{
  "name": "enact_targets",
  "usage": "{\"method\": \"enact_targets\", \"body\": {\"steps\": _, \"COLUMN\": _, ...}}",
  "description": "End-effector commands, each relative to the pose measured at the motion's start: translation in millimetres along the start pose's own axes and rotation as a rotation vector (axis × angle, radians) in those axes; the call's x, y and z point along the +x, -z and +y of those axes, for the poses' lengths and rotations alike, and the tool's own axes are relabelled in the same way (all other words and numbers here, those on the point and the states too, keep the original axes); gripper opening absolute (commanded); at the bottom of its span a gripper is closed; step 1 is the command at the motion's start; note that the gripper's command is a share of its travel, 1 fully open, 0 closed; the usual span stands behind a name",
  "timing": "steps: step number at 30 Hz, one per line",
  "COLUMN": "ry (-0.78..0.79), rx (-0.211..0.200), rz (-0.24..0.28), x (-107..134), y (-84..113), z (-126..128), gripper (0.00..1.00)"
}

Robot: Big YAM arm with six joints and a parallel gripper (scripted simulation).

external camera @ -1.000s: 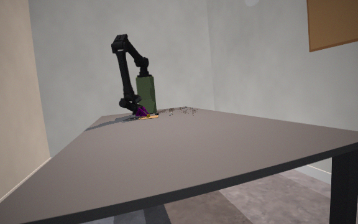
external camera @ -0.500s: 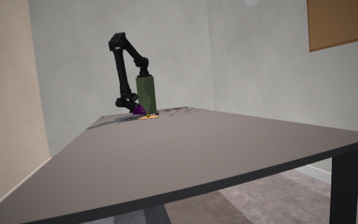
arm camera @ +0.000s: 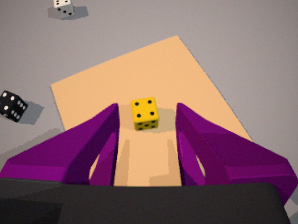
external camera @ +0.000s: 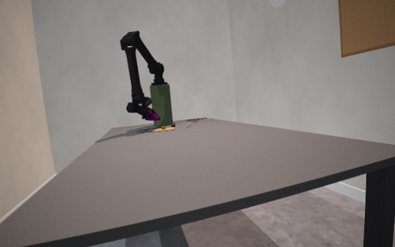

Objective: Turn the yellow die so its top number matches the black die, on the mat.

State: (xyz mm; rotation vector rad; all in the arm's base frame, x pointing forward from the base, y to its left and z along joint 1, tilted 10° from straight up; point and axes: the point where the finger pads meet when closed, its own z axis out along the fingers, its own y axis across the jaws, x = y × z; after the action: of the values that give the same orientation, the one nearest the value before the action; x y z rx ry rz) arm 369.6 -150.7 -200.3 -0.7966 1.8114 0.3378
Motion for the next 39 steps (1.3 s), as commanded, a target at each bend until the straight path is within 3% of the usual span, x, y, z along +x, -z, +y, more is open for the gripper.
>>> {"method": "enact_targets", "body": {"steps": 1, "ry": 0.020, "rx": 0.005, "rz": -0.004, "x": -19, "y": 11.0, "z": -3, "gripper": 0.34}}
{"method": "enact_targets", "body": {"steps": 10, "ry": 0.022, "rx": 0.001, "rz": -0.004, "x": -30, "y": 15.3, "z": -2, "gripper": 0.34}}
{"method": "enact_targets", "body": {"steps": 14, "ry": -0.009, "rx": -0.031, "rz": 0.061, "x": -31, "y": 4.1, "z": 0, "gripper": 0.34}}
{"method": "enact_targets", "body": {"steps": 16, "ry": -0.009, "rx": -0.031, "rz": 0.061, "x": -31, "y": 4.1, "z": 0, "gripper": 0.34}}
{"method": "enact_targets", "body": {"steps": 19, "ry": -0.036, "rx": -0.067, "rz": 0.208, "x": -32, "y": -8.2, "z": -2, "gripper": 0.34}}
{"method": "enact_targets", "body": {"steps": 23, "ry": -0.057, "rx": -0.097, "rz": 0.510, "x": -39, "y": -23.2, "z": -4, "gripper": 0.34}}
{"method": "enact_targets", "body": {"steps": 26, "ry": -0.038, "rx": -0.070, "rz": 0.744, "x": -55, "y": -27.2, "z": -11, "gripper": 0.34}}
{"method": "enact_targets", "body": {"steps": 29, "ry": -0.008, "rx": -0.023, "rz": 0.929, "x": -72, "y": -23.5, "z": -12, "gripper": 0.34}}
{"method": "enact_targets", "body": {"steps": 31, "ry": 0.009, "rx": 0.003, "rz": 1.009, "x": -81, "y": -19.6, "z": -10, "gripper": 0.34}}
{"method": "enact_targets", "body": {"steps": 33, "ry": 0.009, "rx": 0.003, "rz": 1.009, "x": -81, "y": -19.6, "z": -10, "gripper": 0.34}}
{"method": "enact_targets", "body": {"steps": 34, "ry": -0.017, "rx": 0.005, "rz": 1.053, "x": -69, "y": -11.6, "z": -7, "gripper": 0.34}}
{"method": "enact_targets", "body": {"steps": 36, "ry": -0.017, "rx": 0.002, "rz": 1.088, "x": -68, "y": -6.6, "z": 2, "gripper": 0.34}}
{"method": "enact_targets", "body": {"steps": 38, "ry": -0.006, "rx": 0.020, "rz": 1.082, "x": -76, "y": -7.3, "z": -5, "gripper": 0.34}}
{"method": "enact_targets", "body": {"steps": 39, "ry": 0.003, "rx": 0.019, "rz": 1.078, "x": -78, "y": -11.1, "z": -6, "gripper": 1.00}}
